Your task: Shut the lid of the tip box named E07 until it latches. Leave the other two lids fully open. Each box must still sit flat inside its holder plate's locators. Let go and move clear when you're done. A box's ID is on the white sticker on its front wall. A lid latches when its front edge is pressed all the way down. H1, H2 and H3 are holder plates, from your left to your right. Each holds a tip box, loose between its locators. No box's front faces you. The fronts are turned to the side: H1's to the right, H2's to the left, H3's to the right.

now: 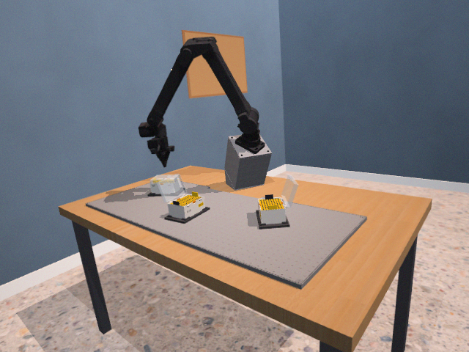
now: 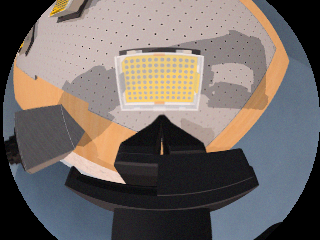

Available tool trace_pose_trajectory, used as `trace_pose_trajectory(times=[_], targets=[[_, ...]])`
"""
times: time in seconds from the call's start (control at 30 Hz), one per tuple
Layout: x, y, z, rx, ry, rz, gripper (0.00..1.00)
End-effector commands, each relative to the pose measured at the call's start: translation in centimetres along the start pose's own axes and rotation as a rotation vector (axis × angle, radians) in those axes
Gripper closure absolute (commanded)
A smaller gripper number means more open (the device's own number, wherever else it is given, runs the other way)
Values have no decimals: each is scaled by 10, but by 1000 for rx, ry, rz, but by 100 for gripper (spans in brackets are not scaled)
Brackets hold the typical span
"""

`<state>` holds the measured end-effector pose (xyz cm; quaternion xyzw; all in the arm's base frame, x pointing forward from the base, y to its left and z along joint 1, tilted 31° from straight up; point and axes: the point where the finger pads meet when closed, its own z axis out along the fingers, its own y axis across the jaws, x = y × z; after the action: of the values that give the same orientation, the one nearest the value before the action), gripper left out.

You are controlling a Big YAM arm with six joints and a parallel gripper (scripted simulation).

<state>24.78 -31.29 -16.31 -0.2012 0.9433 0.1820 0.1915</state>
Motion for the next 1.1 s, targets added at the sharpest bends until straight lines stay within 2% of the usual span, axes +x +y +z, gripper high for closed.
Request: trace_pose_trajectory(times=[0.0,0.07,0.17,1.07], targets=[[12,4,9,-2,-1,3,100],[9,4,10,-5,1,-3,100],[4,0,2,14,1,-12,100],[5,1,3,8,1,-9,100]])
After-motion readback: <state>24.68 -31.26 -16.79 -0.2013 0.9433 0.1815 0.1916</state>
